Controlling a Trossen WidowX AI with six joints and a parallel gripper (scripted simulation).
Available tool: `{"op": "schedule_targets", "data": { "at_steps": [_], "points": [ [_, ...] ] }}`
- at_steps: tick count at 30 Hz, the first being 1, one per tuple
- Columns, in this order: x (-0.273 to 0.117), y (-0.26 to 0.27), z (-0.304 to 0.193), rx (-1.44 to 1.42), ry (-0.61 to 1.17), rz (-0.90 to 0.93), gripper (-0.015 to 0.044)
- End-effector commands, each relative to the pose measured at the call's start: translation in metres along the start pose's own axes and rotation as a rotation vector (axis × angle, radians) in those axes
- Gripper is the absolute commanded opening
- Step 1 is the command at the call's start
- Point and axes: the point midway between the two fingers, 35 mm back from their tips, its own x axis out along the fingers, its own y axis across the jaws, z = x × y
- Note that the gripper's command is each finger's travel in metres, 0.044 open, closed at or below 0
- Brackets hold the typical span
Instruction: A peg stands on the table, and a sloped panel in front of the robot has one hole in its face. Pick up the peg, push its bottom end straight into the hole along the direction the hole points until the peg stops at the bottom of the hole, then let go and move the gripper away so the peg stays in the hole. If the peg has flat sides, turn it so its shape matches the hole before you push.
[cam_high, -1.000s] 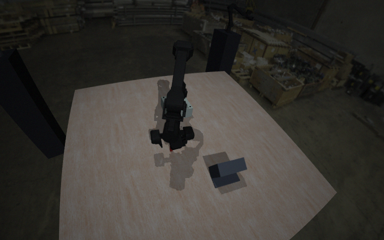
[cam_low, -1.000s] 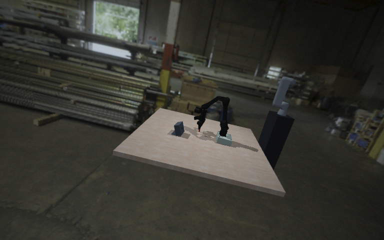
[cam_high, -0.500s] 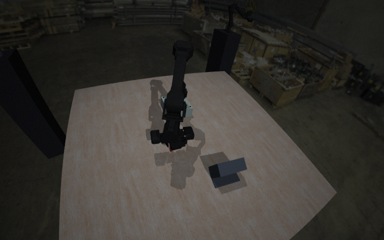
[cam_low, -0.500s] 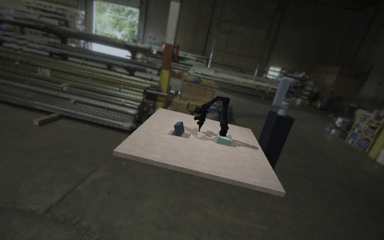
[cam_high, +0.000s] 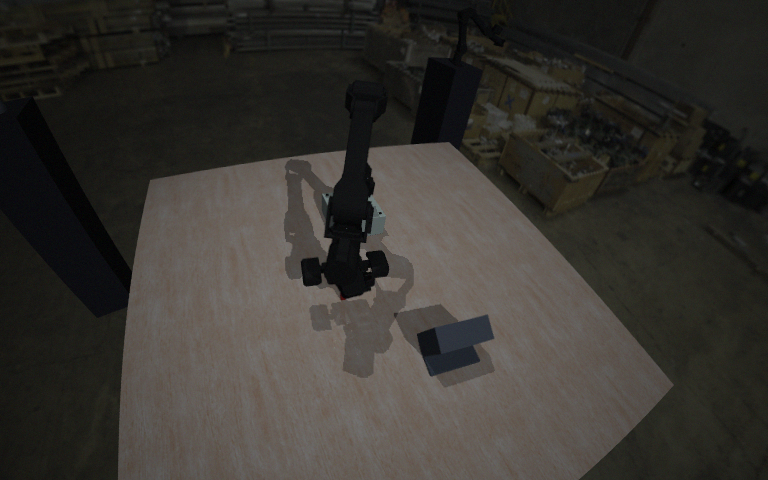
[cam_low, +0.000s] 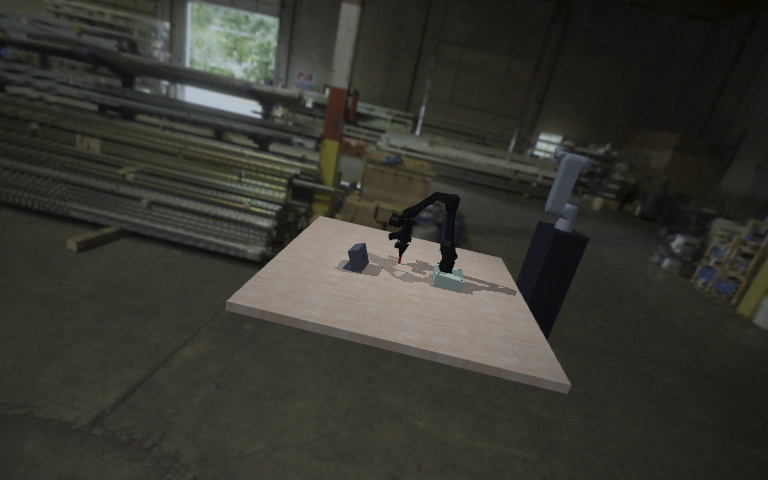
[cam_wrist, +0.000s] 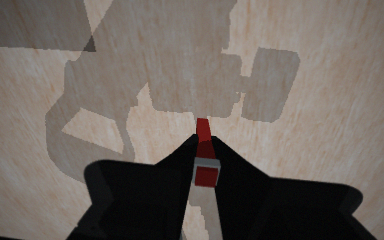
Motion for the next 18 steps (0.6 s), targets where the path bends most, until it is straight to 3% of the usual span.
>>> {"op": "schedule_targets", "data": {
  "at_steps": [1,12,18],
  "points": [
    [-0.016,-0.002,0.005,-0.001,-0.017,-0.007,0.0000],
    [-0.072,0.001,0.001,-0.003,-0.014,-0.010,0.0000],
    [-0.074,0.003,0.001,-0.006,-0.020,-0.018,0.0000]
  ]
}}
